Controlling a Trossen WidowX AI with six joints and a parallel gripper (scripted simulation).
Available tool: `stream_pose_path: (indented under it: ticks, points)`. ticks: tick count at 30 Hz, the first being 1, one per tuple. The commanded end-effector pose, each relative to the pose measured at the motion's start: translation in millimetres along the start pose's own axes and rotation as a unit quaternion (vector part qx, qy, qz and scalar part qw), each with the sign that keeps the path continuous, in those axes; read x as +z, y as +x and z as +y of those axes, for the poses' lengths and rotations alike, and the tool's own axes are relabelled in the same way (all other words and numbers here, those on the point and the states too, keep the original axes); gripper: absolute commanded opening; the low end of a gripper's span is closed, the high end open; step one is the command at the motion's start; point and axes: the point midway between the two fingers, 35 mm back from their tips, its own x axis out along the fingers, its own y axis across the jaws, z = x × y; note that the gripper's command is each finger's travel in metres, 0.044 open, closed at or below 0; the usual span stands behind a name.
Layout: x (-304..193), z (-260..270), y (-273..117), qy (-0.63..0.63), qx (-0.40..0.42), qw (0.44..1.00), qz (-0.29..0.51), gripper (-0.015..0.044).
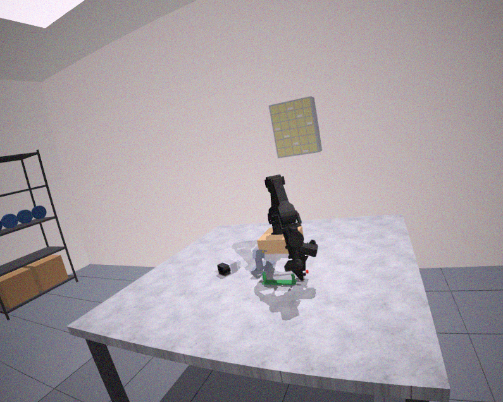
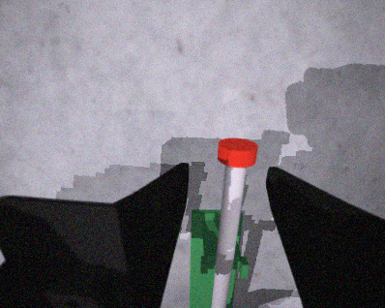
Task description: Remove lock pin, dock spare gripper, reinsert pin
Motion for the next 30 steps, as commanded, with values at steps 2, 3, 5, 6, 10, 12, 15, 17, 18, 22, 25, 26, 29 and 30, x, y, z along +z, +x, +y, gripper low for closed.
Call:
stream_pose_path:
  ticks: [2, 3, 5, 6, 10, 12, 15, 17, 18, 22, 25, 26, 29, 30]
  points:
    - [2, 0, -12, 0.000, 0.001, 1.000, 0.000, 0.0200]
    - [2, 0, -14, 0.000, 0.002, 1.000, 0.001, 0.0200]
    - [2, 0, -19, 0.000, 0.003, 1.000, 0.001, 0.0200]
    - [3, 0, -22, 0.000, 0.003, 1.000, 0.001, 0.0200]
    - [5, -2, -34, 0.000, 0.001, 1.000, 0.000, 0.0200]
    - [6, -2, -40, 0.000, 0.000, 1.000, 0.000, 0.0200]
    - [7, -3, -48, 0.000, -0.001, 1.000, 0.000, 0.0200]
    - [8, -4, -54, 0.000, -0.001, 1.000, -0.001, 0.0200]
    - [9, -4, -57, 0.000, -0.001, 1.000, -0.001, 0.0200]
    - [10, -5, -68, 0.000, -0.002, 1.000, -0.001, 0.0200]
    - [10, -6, -66, 0.000, -0.003, 1.000, -0.001, 0.0226]
    - [10, -6, -66, 0.000, -0.003, 1.000, -0.001, 0.0253]
    - [10, -6, -66, 0.000, -0.003, 1.000, -0.001, 0.0331]
    - [8, -6, -68, 0.000, -0.002, 1.000, -0.001, 0.0305]
